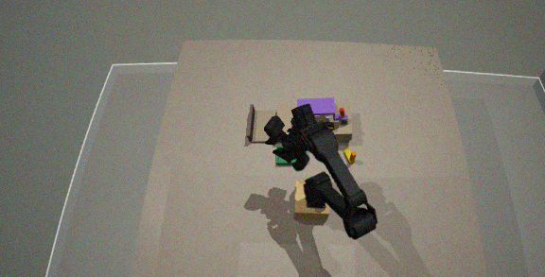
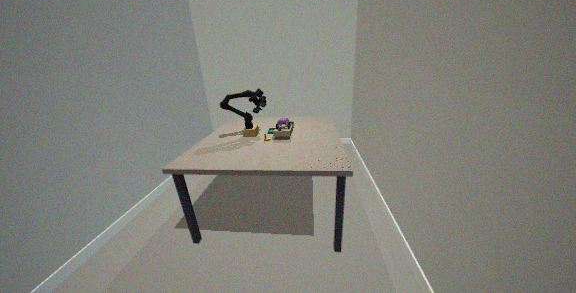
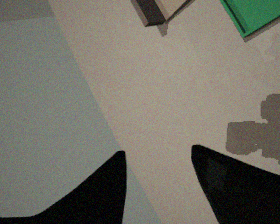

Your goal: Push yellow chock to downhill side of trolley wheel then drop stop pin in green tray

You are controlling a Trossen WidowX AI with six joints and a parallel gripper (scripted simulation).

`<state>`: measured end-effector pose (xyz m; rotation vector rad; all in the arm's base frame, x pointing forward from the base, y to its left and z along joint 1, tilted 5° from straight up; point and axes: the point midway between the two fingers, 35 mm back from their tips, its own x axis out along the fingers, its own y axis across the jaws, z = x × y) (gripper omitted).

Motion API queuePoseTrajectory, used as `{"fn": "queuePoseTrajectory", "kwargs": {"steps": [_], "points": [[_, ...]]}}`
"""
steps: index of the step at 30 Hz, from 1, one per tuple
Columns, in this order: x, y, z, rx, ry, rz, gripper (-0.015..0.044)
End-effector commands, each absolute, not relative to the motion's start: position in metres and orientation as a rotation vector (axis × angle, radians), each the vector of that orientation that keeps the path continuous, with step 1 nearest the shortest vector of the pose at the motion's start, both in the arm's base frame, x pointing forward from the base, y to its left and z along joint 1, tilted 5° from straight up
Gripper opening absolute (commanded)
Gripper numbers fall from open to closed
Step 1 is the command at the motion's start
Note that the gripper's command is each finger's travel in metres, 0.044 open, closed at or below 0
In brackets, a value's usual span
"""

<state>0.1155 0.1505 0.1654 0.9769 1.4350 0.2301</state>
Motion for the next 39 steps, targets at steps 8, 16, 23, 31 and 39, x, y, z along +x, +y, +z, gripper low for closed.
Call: {"fn": "queuePoseTrajectory", "kwargs": {"steps": [8, 16, 23, 31, 39], "points": [[0.156, 0.123, 0.157, 0.597, 1.272, 0.312, 0.0190], [0.179, 0.098, 0.150, 0.297, 1.198, 0.375, 0.0190], [0.198, 0.069, 0.141, 0.047, 1.169, 0.408, 0.0190], [0.213, 0.034, 0.132, -0.242, 1.165, 0.473, 0.0190], [0.220, 0.002, 0.124, -0.543, 1.171, 0.590, 0.0190]]}}
